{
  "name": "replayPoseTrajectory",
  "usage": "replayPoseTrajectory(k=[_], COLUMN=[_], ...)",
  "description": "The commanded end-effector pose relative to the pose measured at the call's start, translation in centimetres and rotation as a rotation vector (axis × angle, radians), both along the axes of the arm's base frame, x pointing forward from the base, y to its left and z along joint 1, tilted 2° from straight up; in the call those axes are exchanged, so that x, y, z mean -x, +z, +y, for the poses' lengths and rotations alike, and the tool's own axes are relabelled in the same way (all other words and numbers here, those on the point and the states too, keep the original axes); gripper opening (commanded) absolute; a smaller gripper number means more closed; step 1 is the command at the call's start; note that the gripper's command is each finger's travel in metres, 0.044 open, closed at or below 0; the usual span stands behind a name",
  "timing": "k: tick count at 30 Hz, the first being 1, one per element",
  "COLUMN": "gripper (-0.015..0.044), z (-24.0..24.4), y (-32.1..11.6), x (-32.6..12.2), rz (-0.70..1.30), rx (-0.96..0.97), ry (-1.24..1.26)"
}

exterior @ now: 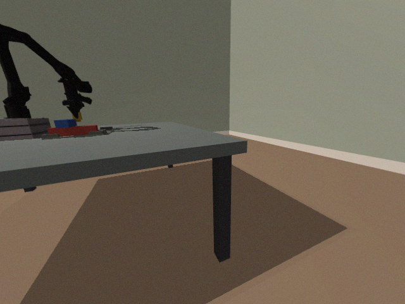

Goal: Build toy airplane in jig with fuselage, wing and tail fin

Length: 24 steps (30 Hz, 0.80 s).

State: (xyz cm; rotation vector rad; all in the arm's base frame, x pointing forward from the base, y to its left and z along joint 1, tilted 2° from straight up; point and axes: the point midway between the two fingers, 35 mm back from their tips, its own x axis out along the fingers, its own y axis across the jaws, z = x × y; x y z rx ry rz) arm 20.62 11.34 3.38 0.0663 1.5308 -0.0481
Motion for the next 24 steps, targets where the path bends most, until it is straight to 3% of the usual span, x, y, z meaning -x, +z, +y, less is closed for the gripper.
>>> replayPoseTrajectory(k=[1,24], gripper=[0.0000,0.0000], z=[0.1,-0.5], y=[1.3,7.4], x=[0.0,1.0], rz=[-0.006,-0.011], rx=[-0.005,-0.008], ry=[-0.001,-0.005])
